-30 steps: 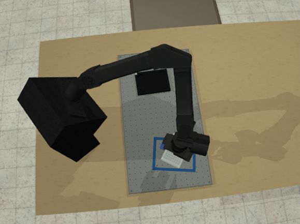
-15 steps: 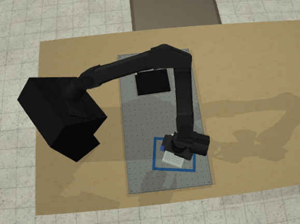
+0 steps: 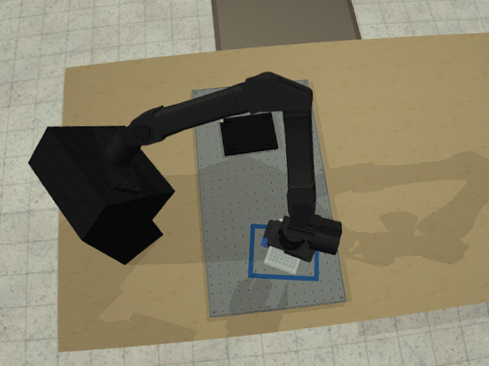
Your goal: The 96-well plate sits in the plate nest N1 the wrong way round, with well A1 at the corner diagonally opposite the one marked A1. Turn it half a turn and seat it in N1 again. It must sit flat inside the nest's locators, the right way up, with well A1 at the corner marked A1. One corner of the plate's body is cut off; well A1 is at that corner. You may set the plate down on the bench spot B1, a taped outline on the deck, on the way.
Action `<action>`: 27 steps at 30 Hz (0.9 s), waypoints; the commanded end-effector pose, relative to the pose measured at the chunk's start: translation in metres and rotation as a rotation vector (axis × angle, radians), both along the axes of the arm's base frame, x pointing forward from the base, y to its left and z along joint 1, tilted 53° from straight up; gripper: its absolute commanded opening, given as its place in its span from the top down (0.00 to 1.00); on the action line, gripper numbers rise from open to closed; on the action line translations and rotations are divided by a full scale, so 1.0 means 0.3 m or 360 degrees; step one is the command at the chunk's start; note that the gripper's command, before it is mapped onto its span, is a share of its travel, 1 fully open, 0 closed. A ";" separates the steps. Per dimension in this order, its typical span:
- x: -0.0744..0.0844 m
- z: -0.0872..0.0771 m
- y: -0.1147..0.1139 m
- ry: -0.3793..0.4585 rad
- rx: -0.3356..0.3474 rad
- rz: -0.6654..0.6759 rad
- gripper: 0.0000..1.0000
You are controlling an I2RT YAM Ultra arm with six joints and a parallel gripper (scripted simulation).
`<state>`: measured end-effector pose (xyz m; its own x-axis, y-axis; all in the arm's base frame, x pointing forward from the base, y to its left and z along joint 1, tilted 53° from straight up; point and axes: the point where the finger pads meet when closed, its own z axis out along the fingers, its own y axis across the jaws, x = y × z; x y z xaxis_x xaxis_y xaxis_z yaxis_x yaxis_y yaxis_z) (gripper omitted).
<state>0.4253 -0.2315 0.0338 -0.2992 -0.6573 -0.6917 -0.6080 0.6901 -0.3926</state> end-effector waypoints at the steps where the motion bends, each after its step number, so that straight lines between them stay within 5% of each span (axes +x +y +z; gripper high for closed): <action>1: -0.007 0.010 -0.014 -0.0006 0.0001 -0.0014 1.00; 27: 0.021 -0.013 -0.003 -0.0006 0.0001 -0.0014 1.00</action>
